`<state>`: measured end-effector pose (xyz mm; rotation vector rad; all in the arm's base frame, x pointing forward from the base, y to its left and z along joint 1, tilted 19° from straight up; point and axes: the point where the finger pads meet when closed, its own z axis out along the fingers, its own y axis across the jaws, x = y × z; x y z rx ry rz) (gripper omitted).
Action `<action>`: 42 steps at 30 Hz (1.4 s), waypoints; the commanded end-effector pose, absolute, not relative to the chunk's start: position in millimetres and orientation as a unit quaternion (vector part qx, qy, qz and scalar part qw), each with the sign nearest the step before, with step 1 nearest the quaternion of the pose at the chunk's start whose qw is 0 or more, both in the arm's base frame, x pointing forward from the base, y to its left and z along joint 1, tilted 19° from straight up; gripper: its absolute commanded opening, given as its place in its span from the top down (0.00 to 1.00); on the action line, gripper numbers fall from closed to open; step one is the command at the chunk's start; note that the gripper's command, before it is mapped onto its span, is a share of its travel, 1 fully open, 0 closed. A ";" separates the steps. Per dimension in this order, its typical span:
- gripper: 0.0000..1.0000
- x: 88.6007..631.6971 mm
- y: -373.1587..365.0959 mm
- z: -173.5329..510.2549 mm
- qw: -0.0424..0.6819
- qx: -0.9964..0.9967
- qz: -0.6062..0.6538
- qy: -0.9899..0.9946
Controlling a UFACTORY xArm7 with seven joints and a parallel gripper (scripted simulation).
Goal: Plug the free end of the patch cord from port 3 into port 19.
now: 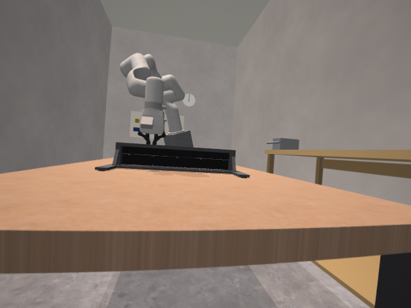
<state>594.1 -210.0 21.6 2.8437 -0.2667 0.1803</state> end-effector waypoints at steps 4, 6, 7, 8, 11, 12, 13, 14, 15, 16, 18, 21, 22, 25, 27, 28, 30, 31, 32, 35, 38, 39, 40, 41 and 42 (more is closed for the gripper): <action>1.00 595.6 -209.2 23.8 0.139 0.984 0.065 -0.092; 1.00 595.5 -209.2 23.8 0.139 0.984 0.065 -0.092; 1.00 595.5 -209.1 23.8 0.139 0.984 0.065 -0.092; 1.00 595.4 -209.1 23.8 0.139 0.984 0.065 -0.092; 1.00 595.3 -209.1 23.8 0.139 0.984 0.065 -0.092; 1.00 595.3 -209.1 23.8 0.139 0.984 0.065 -0.092; 1.00 595.3 -209.1 23.8 0.139 0.984 0.065 -0.092; 1.00 595.3 -209.1 23.8 0.139 0.984 0.065 -0.092; 1.00 595.3 -209.1 23.7 0.139 0.984 0.065 -0.092; 1.00 595.2 -209.1 23.7 0.139 0.984 0.065 -0.092; 1.00 595.1 -209.1 23.6 0.139 0.984 0.064 -0.092; 1.00 595.1 -209.1 23.6 0.139 0.984 0.064 -0.092; 1.00 595.1 -209.1 23.5 0.139 0.984 0.064 -0.092; 1.00 595.0 -209.1 23.4 0.139 0.984 0.064 -0.092; 0.62 595.3 -209.3 23.7 0.140 0.984 0.065 -0.092; 0.62 595.3 -209.3 23.6 0.140 0.984 0.065 -0.092; 0.62 595.2 -209.3 23.6 0.140 0.984 0.065 -0.092; 0.62 595.2 -209.4 23.5 0.140 0.984 0.065 -0.092; 0.62 595.2 -209.4 23.4 0.140 0.984 0.065 -0.092; 0.62 595.1 -209.5 23.3 0.140 0.984 0.064 -0.092; 0.62 595.1 -209.5 23.3 0.139 0.984 0.064 -0.092; 0.62 595.1 -209.4 23.3 0.139 0.984 0.064 -0.092; 0.62 595.1 -209.4 23.3 0.139 0.984 0.064 -0.092; 0.62 595.1 -209.4 23.3 0.139 0.984 0.064 -0.092; 0.62 595.2 -209.4 23.4 0.139 0.984 0.064 -0.092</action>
